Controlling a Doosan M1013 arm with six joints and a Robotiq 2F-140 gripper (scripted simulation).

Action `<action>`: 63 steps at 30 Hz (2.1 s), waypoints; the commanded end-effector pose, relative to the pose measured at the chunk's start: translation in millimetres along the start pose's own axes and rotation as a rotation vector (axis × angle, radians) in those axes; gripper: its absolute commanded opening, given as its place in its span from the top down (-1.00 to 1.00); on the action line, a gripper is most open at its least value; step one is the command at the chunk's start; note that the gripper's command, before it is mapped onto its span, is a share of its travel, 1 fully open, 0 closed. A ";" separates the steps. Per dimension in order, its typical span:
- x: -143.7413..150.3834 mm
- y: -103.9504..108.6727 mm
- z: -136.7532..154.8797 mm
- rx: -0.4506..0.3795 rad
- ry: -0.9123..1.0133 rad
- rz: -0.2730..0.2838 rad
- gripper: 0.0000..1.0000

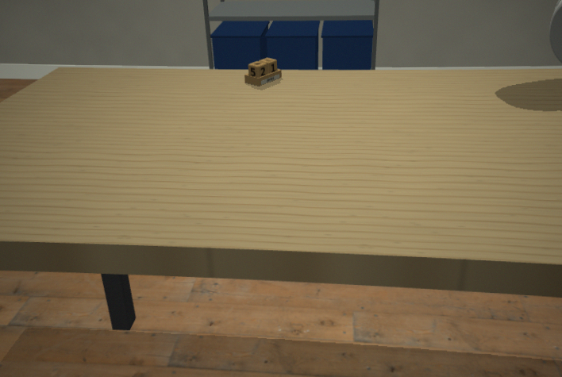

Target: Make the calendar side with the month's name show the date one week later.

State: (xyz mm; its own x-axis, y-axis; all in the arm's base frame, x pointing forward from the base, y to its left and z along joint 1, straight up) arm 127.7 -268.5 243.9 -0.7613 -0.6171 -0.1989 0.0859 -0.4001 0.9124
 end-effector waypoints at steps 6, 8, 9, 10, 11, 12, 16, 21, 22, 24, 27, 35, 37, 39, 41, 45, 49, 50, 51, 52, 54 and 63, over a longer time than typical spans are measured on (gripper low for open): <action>0.0 0.0 0.0 0.000 0.000 0.000 -1.00; 0.0 0.0 0.0 0.000 0.000 0.000 -1.00; 0.0 0.0 0.0 0.000 0.000 0.000 -1.00; 0.0 0.0 0.0 0.000 0.000 0.000 -1.00; 0.0 0.0 0.0 0.000 0.000 0.000 -1.00; 0.0 0.0 0.0 0.000 0.000 0.000 -1.00; 0.0 0.0 0.0 0.000 0.000 0.000 -1.00; -1.4 6.4 -12.2 0.005 -0.002 0.013 -1.00; -2.9 11.6 -22.6 0.010 -0.004 0.023 -1.00; -9.8 26.9 -55.3 0.026 -0.010 0.054 -1.00; -26.0 46.5 -104.2 0.054 -0.017 0.094 -1.00; -73.7 71.8 -189.1 0.118 -0.027 0.158 -1.00; -78.4 74.7 -199.9 0.118 -0.027 0.158 -1.00; -104.5 81.3 -234.2 0.144 -0.029 0.176 -1.00; -126.2 83.6 -254.9 0.172 -0.031 0.191 -1.00; -165.7 87.7 -297.3 0.201 -0.031 0.203 -1.00; -202.9 87.8 -329.2 0.229 -0.031 0.211 -1.00; -202.9 87.8 -329.2 0.229 -0.031 0.211 -1.00; -202.9 87.8 -329.2 0.229 -0.031 0.211 -1.00; -236.8 85.6 -353.1 0.256 -0.031 0.216 -1.00; -238.8 85.6 -355.1 0.256 -0.031 0.216 -1.00; -362.5 65.8 -421.1 0.337 -0.026 0.214 -1.00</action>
State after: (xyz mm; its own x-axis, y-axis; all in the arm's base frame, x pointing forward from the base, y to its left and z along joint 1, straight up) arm 628.2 -370.2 232.8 -0.7649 -0.6441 0.0082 0.0488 -0.0452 0.9978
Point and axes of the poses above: the point where the finger pads meet when closed, its own y axis back along the fingers, its own x axis across the jaws, z = x × y, the point moved 9 cm from there along y, back along the fingers, and after that the axes turned 13 degrees about -y, right-handed, at the moved point
